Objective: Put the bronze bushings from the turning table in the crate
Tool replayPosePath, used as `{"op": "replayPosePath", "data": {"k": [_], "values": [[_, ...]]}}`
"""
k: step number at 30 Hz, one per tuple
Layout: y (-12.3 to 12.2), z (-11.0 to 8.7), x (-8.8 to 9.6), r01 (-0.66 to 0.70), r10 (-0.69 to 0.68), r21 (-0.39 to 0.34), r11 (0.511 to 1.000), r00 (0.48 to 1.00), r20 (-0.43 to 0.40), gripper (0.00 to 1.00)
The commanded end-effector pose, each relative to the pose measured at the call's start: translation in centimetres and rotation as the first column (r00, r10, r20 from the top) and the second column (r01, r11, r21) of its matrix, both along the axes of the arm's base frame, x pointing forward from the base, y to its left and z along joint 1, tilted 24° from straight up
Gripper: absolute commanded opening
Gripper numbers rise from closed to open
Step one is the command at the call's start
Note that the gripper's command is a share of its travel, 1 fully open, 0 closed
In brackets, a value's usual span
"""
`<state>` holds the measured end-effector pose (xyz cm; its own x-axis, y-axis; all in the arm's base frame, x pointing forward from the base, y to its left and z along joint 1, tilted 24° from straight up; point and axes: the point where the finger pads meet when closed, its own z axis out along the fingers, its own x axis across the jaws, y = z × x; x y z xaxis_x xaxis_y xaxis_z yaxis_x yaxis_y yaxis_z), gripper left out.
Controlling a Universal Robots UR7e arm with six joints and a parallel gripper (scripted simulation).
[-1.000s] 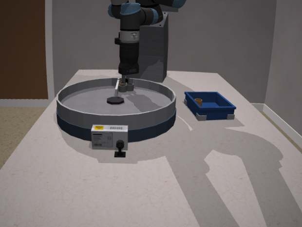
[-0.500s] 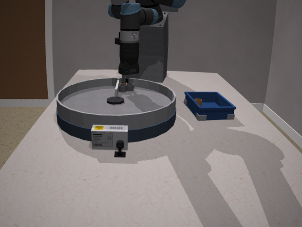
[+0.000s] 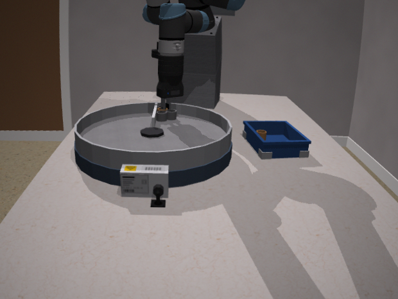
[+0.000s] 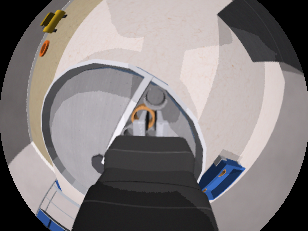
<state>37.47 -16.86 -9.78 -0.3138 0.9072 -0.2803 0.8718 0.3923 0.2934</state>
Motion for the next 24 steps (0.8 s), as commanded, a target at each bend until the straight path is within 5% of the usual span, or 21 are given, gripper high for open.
{"op": "replayPosePath", "data": {"k": [1,24], "values": [[0.08,0.60,-0.21,0.000,0.000,-0.001,1.000,1.000,0.001,0.00],[0.18,1.28,-0.48,0.000,0.000,-0.001,1.000,1.000,0.001,0.00]]}}
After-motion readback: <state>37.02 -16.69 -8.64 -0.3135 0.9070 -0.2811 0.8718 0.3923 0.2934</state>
